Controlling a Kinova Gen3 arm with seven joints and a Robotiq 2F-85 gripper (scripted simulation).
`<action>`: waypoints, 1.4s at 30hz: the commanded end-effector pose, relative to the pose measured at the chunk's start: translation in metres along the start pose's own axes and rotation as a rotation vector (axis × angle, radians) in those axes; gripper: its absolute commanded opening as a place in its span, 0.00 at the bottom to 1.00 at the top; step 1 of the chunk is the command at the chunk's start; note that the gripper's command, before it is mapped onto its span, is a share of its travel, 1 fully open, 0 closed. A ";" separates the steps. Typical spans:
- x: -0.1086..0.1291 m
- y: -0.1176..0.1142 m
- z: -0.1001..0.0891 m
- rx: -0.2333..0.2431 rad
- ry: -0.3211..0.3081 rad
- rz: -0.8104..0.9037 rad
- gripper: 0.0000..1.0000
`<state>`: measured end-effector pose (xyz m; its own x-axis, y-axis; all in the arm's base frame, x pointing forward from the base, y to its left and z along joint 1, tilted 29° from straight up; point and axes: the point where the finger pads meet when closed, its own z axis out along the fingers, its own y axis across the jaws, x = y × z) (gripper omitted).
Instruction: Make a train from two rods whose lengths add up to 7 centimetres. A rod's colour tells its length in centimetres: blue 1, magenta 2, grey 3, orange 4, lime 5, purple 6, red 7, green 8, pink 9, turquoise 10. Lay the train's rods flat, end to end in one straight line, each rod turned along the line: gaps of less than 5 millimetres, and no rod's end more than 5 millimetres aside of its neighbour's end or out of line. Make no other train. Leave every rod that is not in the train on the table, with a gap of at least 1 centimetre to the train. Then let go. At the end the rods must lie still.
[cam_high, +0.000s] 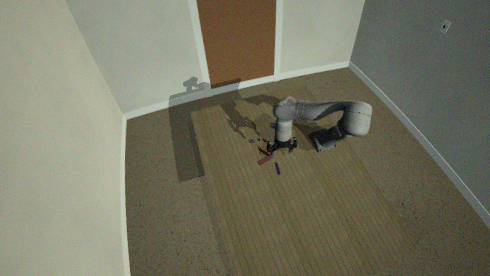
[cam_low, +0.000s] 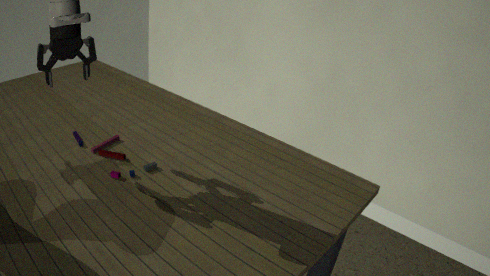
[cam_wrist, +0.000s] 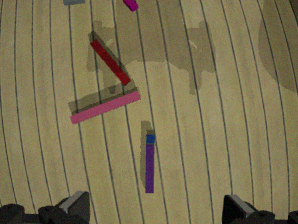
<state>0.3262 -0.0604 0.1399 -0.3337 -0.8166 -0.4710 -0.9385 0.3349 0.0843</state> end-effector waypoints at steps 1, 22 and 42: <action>-0.002 -0.005 -0.017 0.021 -0.002 -0.008 1.00; -0.002 -0.004 -0.039 0.021 -0.002 -0.008 1.00; -0.002 -0.004 -0.039 0.021 -0.002 -0.008 1.00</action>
<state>0.3272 -0.0781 0.1741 -0.3256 -0.8184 -0.4735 -0.9394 0.3370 0.0635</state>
